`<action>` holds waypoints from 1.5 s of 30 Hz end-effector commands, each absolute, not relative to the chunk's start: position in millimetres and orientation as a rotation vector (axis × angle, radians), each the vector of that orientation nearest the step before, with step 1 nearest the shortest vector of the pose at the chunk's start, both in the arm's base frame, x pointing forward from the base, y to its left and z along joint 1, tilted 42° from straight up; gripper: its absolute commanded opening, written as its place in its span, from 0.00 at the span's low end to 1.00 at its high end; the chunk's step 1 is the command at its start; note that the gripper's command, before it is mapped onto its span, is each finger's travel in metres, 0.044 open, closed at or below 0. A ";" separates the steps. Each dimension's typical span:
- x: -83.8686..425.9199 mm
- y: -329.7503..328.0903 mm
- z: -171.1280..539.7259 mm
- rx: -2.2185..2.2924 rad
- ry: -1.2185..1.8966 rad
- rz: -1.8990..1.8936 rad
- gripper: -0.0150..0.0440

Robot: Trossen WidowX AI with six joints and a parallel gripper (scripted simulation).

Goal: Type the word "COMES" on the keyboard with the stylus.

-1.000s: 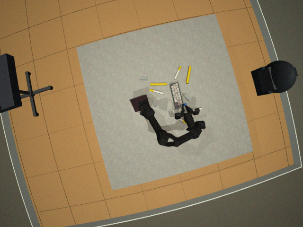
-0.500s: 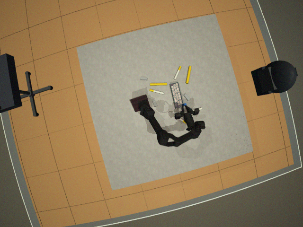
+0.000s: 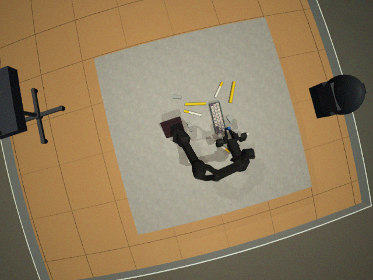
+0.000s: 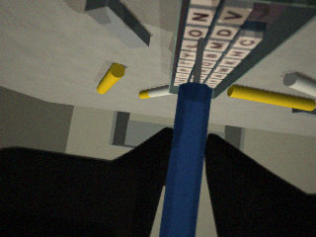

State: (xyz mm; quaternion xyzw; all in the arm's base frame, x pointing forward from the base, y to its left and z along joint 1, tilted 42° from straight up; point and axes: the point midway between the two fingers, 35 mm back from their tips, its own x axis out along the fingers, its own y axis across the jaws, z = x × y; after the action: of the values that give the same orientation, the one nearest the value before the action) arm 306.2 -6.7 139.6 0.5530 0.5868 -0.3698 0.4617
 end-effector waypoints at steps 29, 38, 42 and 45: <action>315.8 86.9 67.0 1.364 1.439 -0.905 0.25; 301.8 132.8 30.1 1.372 1.447 -0.900 0.25; 300.3 136.0 27.5 1.373 1.447 -0.900 0.25; 301.3 131.7 22.9 1.373 1.447 -0.900 0.25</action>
State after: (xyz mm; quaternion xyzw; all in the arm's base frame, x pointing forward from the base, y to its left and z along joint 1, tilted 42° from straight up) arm 301.0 134.1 28.5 0.5566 0.5899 -0.3631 0.4586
